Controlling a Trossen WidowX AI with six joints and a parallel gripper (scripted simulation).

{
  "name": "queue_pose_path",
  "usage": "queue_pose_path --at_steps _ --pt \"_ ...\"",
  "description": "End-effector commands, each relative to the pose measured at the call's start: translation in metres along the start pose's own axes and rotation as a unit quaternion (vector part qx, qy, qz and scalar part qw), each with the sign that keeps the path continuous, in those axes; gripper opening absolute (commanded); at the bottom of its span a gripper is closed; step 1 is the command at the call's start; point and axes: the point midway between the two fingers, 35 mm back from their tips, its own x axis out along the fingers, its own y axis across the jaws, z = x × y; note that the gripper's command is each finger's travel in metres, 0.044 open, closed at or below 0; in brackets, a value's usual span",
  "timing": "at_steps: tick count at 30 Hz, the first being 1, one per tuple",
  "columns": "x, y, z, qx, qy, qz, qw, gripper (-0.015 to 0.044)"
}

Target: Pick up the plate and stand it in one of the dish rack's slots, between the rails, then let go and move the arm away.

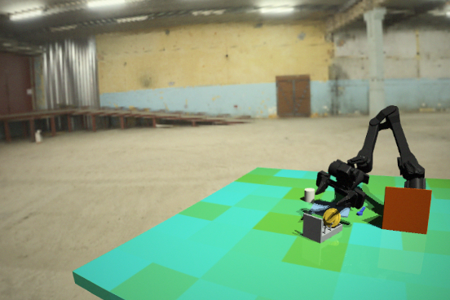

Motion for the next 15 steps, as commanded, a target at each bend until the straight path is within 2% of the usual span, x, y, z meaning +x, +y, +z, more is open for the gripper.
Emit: queue_pose_path --at_steps 1,9,15 --pt "-0.0096 -0.0119 0.0467 0.007 -0.004 0.001 1.0 0.04" --pt "-0.0101 -0.0164 0.0541 0.011 -0.004 0.001 1.0 0.04" --pt "-0.0069 -0.0123 0.0535 0.086 0.034 0.035 0.995 0.04"
